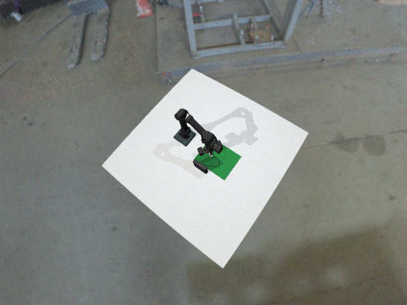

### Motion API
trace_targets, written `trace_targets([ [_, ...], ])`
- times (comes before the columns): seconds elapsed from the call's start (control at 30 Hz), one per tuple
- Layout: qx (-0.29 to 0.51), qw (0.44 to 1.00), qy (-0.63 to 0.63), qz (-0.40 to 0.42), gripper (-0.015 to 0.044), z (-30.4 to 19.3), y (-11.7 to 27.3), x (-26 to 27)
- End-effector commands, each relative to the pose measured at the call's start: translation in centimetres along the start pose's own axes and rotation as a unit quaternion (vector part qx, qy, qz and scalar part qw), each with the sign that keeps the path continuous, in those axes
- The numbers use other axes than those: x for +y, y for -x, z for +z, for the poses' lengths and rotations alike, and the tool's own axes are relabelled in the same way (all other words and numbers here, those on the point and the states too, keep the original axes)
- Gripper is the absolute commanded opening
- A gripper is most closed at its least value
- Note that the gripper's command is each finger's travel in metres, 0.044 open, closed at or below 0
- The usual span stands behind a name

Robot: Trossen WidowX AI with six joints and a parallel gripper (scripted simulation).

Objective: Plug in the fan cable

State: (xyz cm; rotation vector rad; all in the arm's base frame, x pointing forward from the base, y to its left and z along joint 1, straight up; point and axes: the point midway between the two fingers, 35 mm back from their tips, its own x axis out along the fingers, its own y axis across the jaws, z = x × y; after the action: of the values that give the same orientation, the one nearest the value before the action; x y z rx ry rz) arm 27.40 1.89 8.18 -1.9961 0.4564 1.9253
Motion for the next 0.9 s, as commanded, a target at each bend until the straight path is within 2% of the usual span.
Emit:
trace_targets([
  [0.0,-0.004,1.0,0.004,0.0,0.0,0.4,0.0,0.0],
  [0.63,-0.004,1.0,0.0,0.0,0.0,0.8,0.0,0.0],
  [0.87,-0.004,1.0,-0.002,0.0,0.0,0.9,-2.2,0.1],
])
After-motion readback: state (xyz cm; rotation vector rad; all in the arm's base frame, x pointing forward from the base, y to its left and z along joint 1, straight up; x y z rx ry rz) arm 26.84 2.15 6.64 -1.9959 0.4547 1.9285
